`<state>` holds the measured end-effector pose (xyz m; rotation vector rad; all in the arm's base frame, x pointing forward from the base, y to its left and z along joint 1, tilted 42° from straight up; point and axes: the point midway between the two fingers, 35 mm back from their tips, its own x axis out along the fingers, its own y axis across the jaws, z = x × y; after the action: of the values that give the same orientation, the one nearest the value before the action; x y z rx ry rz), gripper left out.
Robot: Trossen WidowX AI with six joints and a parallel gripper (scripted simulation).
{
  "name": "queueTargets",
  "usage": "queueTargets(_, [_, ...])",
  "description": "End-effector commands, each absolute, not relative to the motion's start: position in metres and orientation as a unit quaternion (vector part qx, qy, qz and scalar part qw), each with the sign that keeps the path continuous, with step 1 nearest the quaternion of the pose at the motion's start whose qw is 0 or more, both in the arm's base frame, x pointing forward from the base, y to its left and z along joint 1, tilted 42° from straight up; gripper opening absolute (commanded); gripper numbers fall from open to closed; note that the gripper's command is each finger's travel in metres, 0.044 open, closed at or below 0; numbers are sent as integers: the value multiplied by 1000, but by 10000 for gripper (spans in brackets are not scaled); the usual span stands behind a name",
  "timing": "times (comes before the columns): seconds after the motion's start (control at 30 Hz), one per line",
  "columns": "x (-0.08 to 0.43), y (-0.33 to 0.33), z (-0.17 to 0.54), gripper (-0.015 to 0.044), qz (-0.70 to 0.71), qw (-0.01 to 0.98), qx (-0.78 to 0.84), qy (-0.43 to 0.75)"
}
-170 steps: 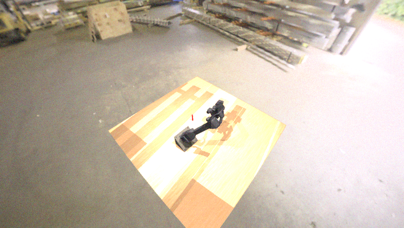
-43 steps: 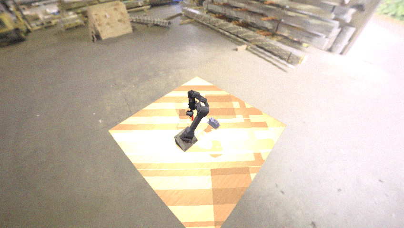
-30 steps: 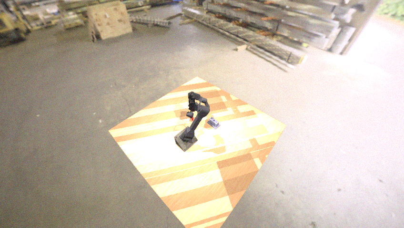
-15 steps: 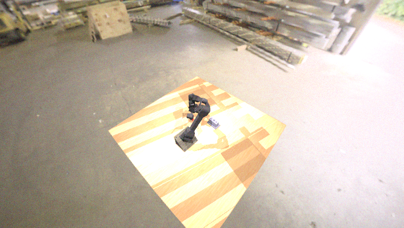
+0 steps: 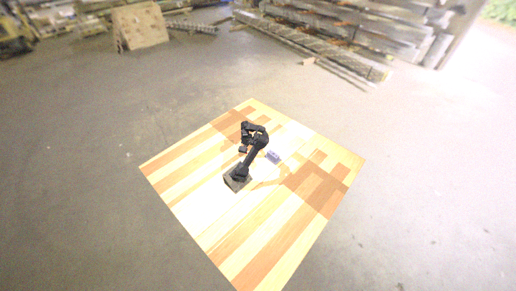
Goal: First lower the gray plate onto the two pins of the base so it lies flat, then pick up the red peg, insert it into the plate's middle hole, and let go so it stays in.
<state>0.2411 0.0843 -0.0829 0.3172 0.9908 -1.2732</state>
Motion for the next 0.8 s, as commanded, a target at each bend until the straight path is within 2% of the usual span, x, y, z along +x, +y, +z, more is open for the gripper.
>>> queueTargets(0.0, [240, 83, -83, 151, -567, 681, 139, 442])
queueTargets(0.2, [240, 83, -83, 0, -567, 681, 139, 442])
queueTargets(0.77, [242, 91, -76, 0, -567, 681, 139, 442])
